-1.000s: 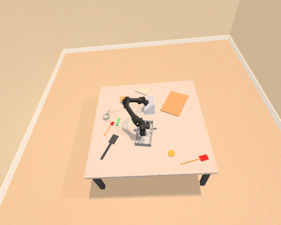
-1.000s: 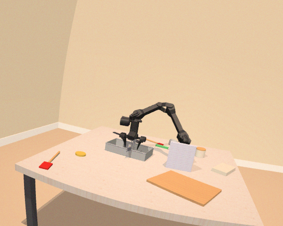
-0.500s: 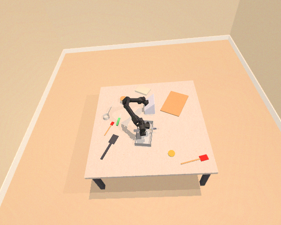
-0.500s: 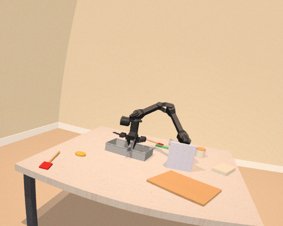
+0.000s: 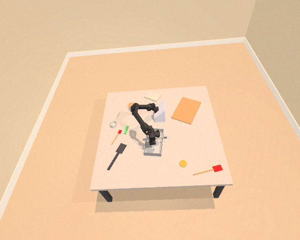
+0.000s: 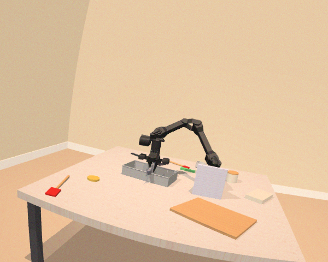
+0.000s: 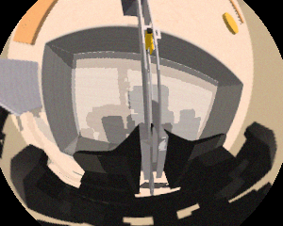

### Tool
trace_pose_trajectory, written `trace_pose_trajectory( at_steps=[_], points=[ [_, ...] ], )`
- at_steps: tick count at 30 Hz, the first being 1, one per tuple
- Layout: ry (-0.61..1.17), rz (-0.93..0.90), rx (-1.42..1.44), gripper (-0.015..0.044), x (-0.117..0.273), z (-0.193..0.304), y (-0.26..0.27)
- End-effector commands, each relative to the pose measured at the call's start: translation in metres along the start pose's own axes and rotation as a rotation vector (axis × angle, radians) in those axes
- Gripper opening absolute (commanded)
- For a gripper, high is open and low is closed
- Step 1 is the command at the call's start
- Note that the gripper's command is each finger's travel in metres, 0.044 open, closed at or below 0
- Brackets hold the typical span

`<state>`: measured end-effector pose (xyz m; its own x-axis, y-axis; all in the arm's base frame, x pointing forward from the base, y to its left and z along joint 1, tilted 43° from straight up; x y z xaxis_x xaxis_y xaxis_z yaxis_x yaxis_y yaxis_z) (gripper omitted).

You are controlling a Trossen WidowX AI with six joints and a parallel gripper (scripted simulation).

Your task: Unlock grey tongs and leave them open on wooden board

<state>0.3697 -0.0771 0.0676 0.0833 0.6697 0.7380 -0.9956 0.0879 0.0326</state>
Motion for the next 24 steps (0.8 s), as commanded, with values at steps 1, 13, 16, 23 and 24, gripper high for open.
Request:
trace_pose_trajectory(
  at_steps=[1, 13, 16, 23, 24],
  points=[
    [0.000, 0.003, -0.004, -0.0035, 0.000, 0.000, -0.001],
    [-0.003, 0.000, 0.006, -0.0150, 0.101, -0.002, -0.005],
    [0.001, -0.002, 0.009, -0.0150, 0.126, -0.002, 0.000],
    [0.001, -0.002, 0.009, -0.0150, 0.126, -0.002, 0.000],
    [0.001, -0.002, 0.009, -0.0150, 0.126, -0.002, 0.000]
  ],
)
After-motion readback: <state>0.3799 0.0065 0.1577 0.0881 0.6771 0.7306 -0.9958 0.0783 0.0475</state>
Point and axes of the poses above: the point midway between the two fingers, 35 mm back from their tips, its own x axis back along the fingers, its own y axis across the jaws, z = x × y, the point moved 6 cm from there along x, back along the fingers
